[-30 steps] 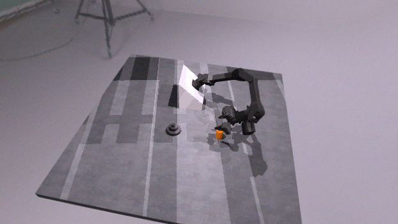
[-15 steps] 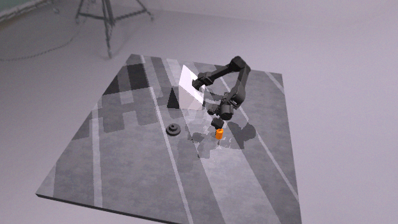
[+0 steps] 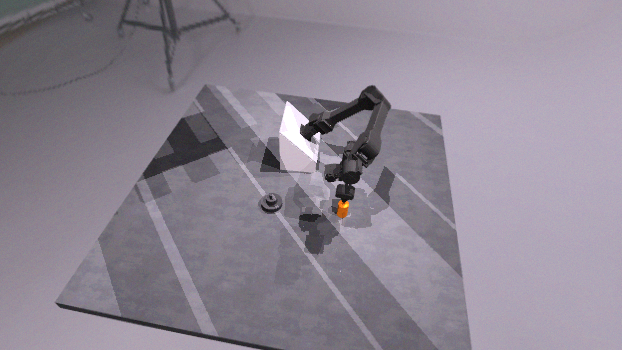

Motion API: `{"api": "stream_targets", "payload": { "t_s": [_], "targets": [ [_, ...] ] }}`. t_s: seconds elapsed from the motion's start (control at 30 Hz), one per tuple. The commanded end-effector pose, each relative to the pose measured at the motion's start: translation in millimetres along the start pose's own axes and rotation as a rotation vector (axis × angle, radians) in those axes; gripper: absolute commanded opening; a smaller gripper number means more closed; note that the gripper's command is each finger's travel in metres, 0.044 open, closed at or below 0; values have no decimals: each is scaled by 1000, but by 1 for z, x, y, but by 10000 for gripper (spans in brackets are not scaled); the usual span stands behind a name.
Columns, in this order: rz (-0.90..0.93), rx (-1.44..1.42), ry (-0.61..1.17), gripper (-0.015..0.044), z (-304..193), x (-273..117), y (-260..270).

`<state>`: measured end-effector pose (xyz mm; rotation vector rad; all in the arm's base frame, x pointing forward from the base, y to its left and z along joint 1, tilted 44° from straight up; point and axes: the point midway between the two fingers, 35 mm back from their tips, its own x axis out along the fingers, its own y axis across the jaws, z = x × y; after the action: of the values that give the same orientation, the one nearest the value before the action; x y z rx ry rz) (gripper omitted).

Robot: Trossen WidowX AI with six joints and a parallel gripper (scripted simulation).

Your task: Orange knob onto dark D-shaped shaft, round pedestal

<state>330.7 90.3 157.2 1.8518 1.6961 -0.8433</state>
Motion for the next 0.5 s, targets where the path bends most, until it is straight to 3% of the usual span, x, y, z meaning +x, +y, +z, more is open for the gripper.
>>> {"api": "stream_targets", "payload": {
  "t_s": [0.0,0.47],
  "targets": [
    [6,-350,5,440,-1,-1,0],
    [8,-1590,1,440,-2,1,0]
  ]
}}
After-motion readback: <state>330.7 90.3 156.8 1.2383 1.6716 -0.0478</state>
